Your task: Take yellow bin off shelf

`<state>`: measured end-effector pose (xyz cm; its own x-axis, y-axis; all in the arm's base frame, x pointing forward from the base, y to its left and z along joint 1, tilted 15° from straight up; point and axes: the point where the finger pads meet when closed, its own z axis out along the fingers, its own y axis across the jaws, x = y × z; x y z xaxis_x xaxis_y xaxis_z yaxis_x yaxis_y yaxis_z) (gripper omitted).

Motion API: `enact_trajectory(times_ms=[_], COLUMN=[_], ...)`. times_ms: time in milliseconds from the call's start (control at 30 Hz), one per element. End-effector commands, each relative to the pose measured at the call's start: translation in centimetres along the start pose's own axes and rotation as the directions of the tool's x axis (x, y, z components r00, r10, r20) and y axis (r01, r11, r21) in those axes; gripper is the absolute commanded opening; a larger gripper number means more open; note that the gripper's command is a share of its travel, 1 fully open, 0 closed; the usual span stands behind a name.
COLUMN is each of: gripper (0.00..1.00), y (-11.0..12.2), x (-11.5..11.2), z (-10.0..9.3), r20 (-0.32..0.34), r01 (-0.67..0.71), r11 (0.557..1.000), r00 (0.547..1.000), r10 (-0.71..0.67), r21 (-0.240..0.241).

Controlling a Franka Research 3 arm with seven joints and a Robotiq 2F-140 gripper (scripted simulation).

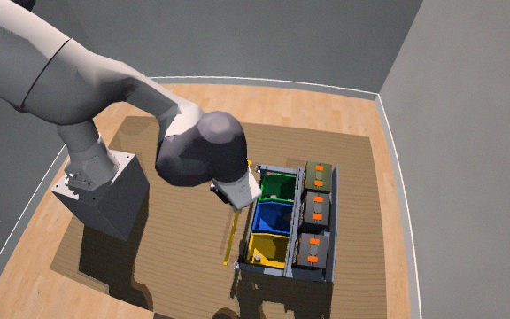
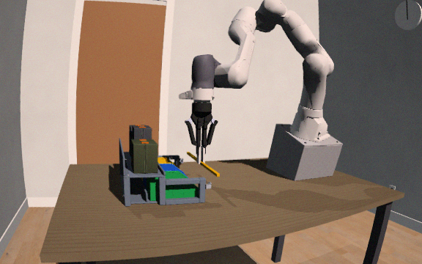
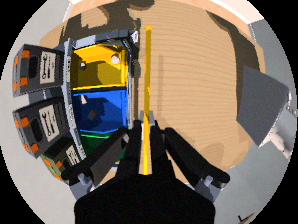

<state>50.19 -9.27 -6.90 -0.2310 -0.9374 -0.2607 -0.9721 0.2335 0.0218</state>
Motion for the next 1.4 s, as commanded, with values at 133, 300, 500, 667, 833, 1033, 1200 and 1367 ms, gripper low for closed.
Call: enact_trajectory(times_ms=[133, 300, 500, 667, 833, 1033, 1200, 1367], gripper=[0.0, 0.0, 0.0, 0.0, 0.0, 0.0, 0.0, 0.0], y=[0.4, 0.4, 4.8, 4.8, 4.8, 8.3, 9.1, 9.1], x=[0.0, 0.0, 0.0, 0.0, 0.0, -0.1, -0.1, -0.1], z=[-0.4, -0.4, 0.0, 0.0, 0.0, 0.2, 0.2, 0.2], r20=[0.001, 0.001, 0.001, 0.001, 0.001, 0.001, 0.001, 0.001], r01=[-0.003, -0.003, -0.003, -0.003, -0.003, -0.001, -0.003, -0.003], r11=[1.0, 1.0, 1.0, 1.0, 1.0, 1.0, 1.0, 1.0], r00=[1.0, 1.0, 1.0, 1.0, 1.0, 1.0, 1.0, 1.0], r10=[0.003, 0.003, 0.003, 0.003, 0.003, 0.001, 0.003, 0.003], r21=[0.024, 0.024, 0.024, 0.024, 0.024, 0.021, 0.024, 0.024])
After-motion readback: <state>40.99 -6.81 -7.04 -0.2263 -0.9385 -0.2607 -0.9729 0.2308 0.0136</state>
